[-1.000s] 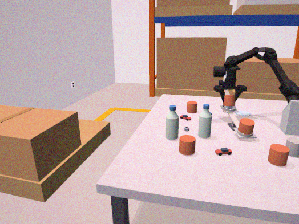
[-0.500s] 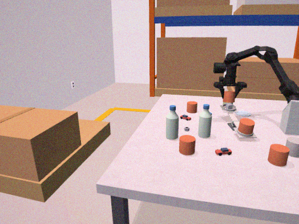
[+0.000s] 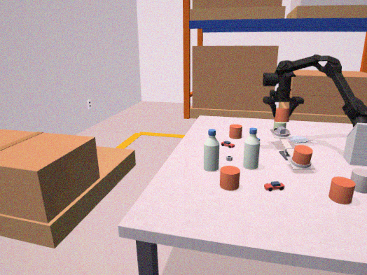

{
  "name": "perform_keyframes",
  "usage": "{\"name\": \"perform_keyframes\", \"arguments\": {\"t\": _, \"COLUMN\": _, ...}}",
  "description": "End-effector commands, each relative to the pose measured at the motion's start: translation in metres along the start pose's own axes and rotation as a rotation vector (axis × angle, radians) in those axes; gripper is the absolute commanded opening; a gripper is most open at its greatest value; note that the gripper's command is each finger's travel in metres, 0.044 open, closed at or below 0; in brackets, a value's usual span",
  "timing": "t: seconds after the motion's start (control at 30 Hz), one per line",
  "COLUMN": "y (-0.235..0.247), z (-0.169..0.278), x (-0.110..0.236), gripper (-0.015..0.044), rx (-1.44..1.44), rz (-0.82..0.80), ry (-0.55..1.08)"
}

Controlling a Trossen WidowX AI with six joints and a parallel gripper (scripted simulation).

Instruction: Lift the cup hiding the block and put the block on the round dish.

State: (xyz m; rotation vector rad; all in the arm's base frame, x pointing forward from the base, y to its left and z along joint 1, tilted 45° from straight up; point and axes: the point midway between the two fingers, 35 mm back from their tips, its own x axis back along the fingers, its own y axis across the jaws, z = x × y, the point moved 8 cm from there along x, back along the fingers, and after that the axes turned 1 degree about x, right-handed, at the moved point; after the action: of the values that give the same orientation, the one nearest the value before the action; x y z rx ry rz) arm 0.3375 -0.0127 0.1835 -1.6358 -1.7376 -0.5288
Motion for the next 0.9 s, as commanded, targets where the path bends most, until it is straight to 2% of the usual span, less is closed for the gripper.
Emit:
{"name": "perform_keyframes", "arguments": {"t": 0.0, "y": 0.0, "z": 0.0, "x": 0.007, "gripper": 0.0, "rx": -0.006, "rz": -0.006, "ry": 0.0}}
{"name": "perform_keyframes", "arguments": {"t": 0.43, "y": -0.003, "z": 0.0, "x": 0.024, "gripper": 0.0, "rx": -0.006, "rz": -0.004, "ry": -0.004}}
{"name": "perform_keyframes", "arguments": {"t": 0.87, "y": -0.003, "z": 0.0, "x": 0.018, "gripper": 0.0, "rx": 0.0, "rz": 0.001, "ry": -0.005}}
